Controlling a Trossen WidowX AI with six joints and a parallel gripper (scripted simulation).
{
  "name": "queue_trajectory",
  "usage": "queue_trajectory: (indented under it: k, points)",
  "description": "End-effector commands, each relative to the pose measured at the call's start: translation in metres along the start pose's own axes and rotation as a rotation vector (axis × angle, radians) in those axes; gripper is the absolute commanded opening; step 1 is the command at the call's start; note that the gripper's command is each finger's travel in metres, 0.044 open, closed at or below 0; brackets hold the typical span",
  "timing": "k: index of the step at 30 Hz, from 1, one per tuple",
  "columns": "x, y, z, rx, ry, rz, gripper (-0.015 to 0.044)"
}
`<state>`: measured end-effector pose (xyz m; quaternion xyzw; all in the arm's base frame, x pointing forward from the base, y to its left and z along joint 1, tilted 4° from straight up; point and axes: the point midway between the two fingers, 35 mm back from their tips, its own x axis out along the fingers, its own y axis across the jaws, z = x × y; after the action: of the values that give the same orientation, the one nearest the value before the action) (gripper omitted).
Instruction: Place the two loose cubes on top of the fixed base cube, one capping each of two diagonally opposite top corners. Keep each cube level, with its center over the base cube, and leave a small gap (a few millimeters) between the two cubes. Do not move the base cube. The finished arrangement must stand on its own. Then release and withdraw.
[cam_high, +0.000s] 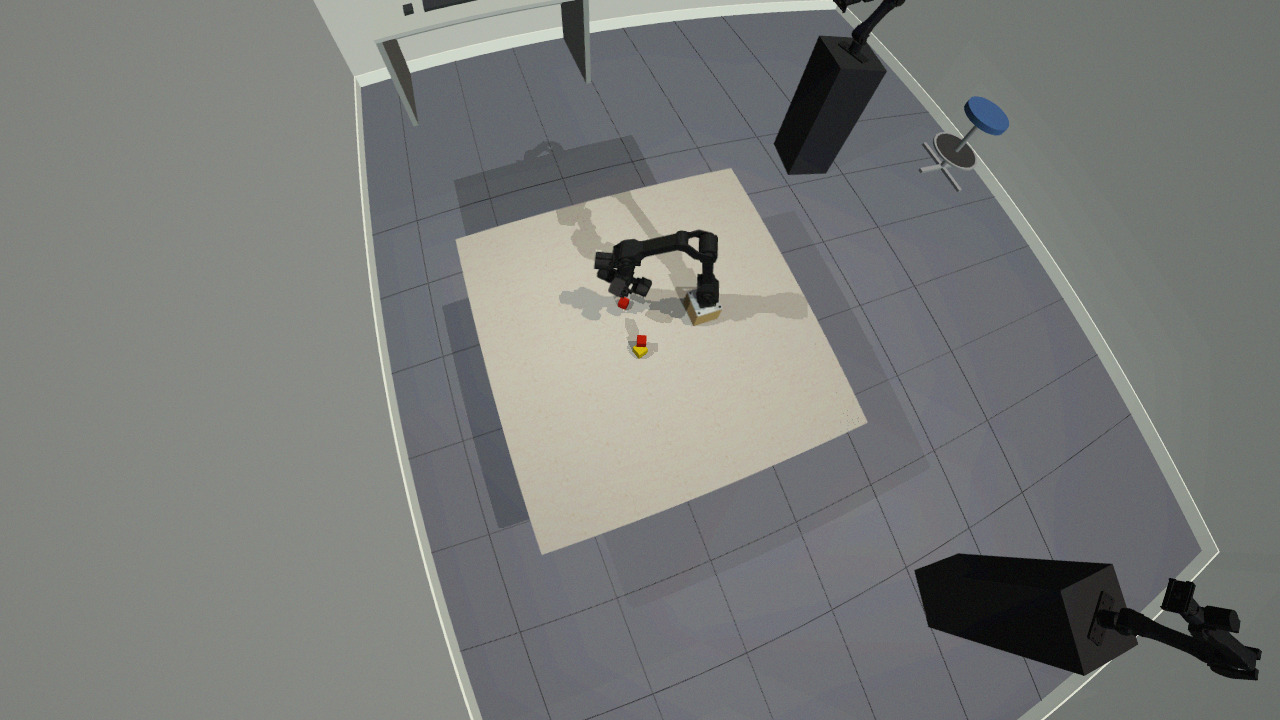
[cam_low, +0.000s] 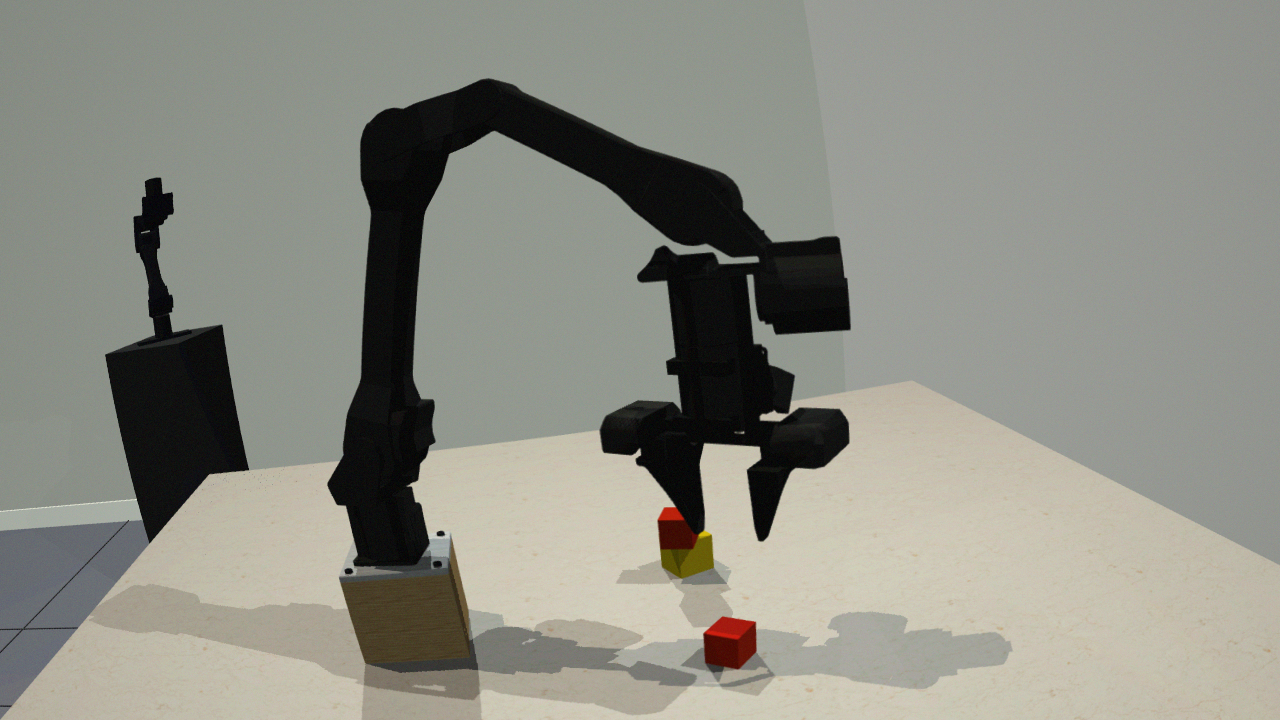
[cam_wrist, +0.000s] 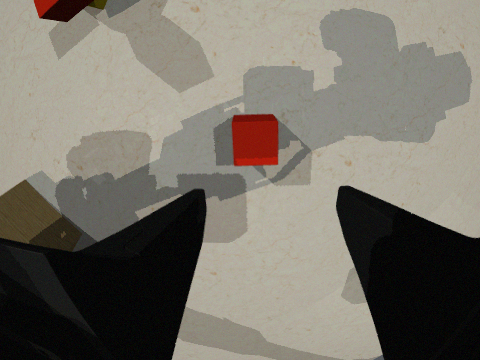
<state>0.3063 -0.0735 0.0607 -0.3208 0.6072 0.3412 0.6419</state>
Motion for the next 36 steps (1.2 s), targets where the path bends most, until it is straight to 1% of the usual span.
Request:
queue_trajectory:
  k: [1,4,8,12,17,36]
  points:
    - [0.031,0.001,-0.002,-0.002,0.007,0.015,0.0265]
    - [0.054,0.003,-0.003,-0.002,0.007,0.015,0.0265]
    - [0.057,0.003,-0.003,-0.002,0.007,0.015,0.0265]
    - [0.070,0.004,-0.003,-0.002,0.007,0.015,0.0265]
    - [0.074,0.004,-0.003,-0.002,0.007,0.015,0.0265]
    - [0.104,0.004,-0.003,-0.002,0.007,0.015,0.0265]
